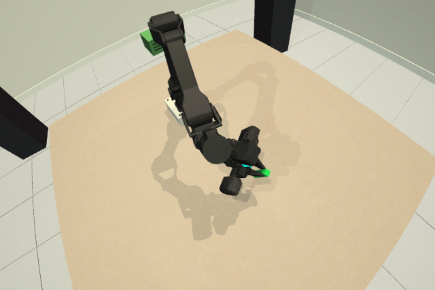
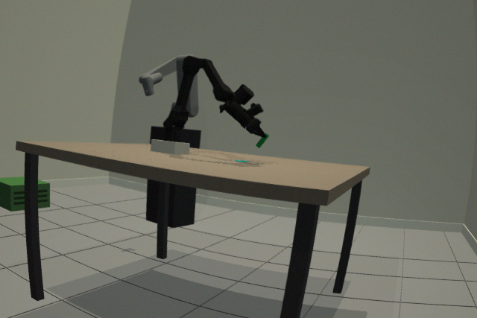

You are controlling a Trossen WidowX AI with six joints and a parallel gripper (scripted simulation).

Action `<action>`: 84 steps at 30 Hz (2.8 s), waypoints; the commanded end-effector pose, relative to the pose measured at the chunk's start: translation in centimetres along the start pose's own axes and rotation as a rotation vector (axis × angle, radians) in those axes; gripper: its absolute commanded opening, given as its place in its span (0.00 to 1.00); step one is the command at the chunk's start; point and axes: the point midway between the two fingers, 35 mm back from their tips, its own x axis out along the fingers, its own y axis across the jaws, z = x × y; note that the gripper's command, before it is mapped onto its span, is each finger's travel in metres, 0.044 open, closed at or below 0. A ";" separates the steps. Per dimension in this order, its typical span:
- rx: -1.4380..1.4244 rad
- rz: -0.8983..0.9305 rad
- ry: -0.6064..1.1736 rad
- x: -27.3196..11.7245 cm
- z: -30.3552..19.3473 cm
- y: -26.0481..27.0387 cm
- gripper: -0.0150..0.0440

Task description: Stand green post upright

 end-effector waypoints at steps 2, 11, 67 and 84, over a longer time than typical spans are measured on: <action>0.004 0.010 -0.031 -0.2 -0.1 0.1 0.29; 0.000 0.020 -0.083 -0.6 -0.1 0.1 0.29; -0.075 0.100 -0.360 -4.5 -1.0 1.9 0.29; -0.114 0.129 -0.425 -6.0 -1.6 3.1 0.29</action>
